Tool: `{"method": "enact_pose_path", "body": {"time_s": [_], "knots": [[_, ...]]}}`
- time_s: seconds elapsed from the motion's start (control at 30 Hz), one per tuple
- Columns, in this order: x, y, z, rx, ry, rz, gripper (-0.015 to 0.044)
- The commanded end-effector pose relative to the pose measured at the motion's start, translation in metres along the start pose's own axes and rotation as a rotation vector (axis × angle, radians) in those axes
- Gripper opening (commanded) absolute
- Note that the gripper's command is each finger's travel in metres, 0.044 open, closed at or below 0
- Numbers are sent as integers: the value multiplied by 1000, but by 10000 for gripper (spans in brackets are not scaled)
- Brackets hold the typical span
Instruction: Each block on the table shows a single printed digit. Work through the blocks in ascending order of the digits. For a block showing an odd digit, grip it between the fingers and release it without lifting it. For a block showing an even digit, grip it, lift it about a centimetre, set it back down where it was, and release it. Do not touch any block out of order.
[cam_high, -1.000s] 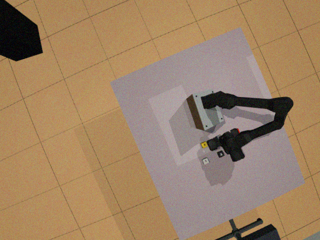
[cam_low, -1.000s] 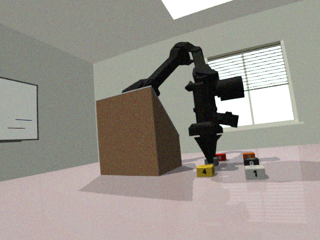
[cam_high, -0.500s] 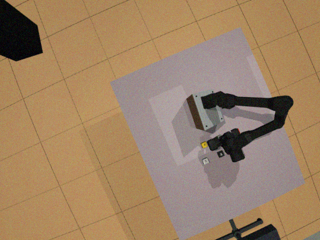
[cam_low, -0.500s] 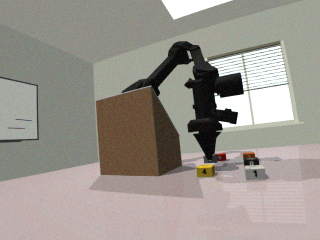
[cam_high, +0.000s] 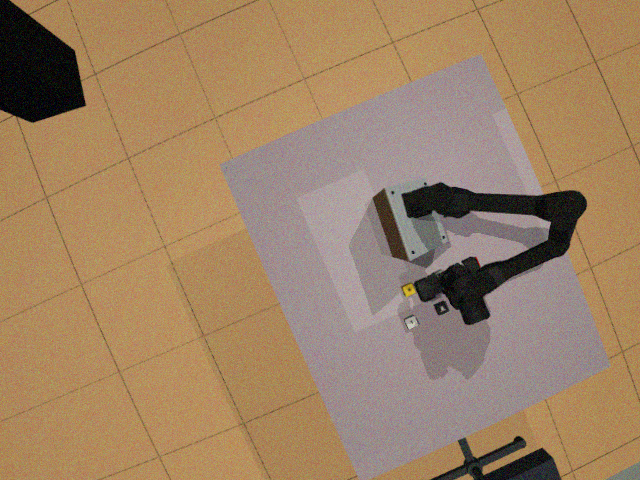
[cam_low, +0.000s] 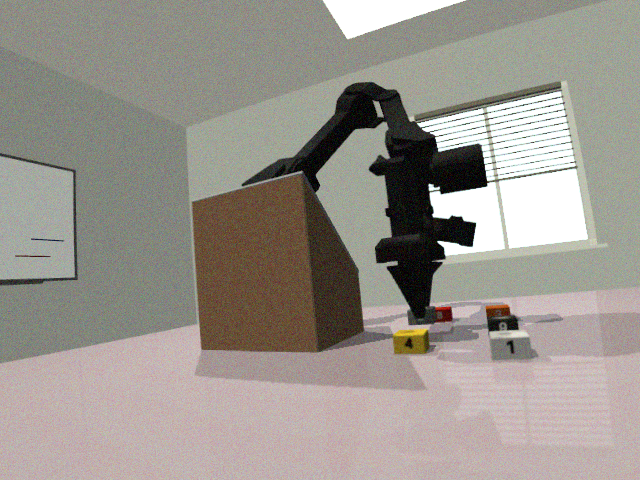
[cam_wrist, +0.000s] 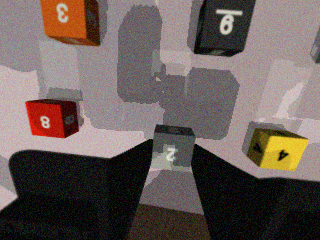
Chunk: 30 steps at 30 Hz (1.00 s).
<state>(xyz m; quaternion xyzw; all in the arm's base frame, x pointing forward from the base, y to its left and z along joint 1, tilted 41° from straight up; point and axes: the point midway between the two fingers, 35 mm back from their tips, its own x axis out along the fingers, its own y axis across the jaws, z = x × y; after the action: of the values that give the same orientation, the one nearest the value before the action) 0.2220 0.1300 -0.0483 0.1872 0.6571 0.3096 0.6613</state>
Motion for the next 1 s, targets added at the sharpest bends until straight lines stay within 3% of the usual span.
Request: {"method": "enact_pose_path", "body": {"time_s": [0.0,0.7,0.97], "knots": [[2,1,0,-3,0,5,120],[15,1,0,-3,0,6,120],[15,1,0,-3,0,6,330]]}}
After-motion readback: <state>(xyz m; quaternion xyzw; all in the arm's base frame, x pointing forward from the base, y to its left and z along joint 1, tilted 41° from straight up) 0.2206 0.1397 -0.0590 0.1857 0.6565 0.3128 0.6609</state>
